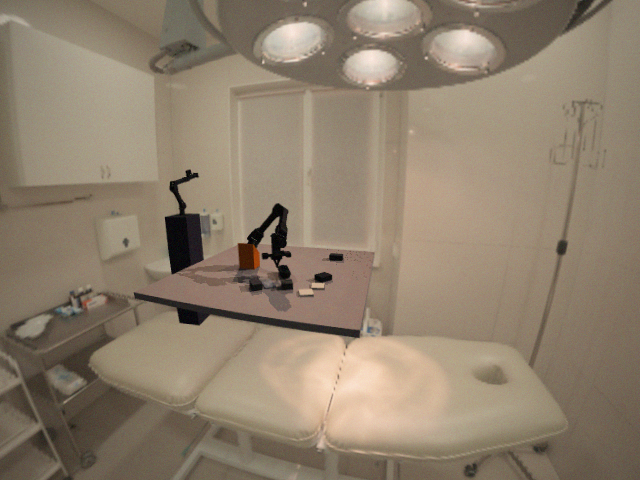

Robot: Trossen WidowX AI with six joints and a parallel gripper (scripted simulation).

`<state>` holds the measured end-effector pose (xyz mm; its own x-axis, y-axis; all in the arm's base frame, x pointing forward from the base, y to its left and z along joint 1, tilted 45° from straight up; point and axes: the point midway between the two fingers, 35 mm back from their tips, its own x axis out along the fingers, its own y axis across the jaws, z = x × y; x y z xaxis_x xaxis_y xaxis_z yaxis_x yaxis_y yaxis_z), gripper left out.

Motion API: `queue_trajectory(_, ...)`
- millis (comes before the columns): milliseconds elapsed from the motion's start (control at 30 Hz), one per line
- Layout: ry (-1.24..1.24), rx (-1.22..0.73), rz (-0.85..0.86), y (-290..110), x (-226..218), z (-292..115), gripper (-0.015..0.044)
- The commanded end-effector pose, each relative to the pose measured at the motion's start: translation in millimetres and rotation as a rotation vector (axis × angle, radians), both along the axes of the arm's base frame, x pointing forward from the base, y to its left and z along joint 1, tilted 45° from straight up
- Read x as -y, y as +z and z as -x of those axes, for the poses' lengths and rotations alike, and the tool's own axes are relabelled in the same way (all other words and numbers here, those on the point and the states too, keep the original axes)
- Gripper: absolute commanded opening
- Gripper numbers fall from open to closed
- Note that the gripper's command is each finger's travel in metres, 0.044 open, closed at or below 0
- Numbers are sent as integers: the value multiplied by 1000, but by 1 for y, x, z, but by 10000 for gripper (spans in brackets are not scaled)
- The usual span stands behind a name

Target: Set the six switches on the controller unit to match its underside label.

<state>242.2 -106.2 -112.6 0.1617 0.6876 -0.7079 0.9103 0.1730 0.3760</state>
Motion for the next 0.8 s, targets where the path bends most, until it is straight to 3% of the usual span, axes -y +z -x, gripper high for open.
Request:
queue_trajectory(0,2,-11,15,3,3,-3,26)
queue_trajectory(233,2,-11,12,72,-22,-17,210)
queue_trajectory(533,2,-11,12,72,-24,-18,440)
queue_trajectory(767,2,-11,12,64,-31,-20,440)
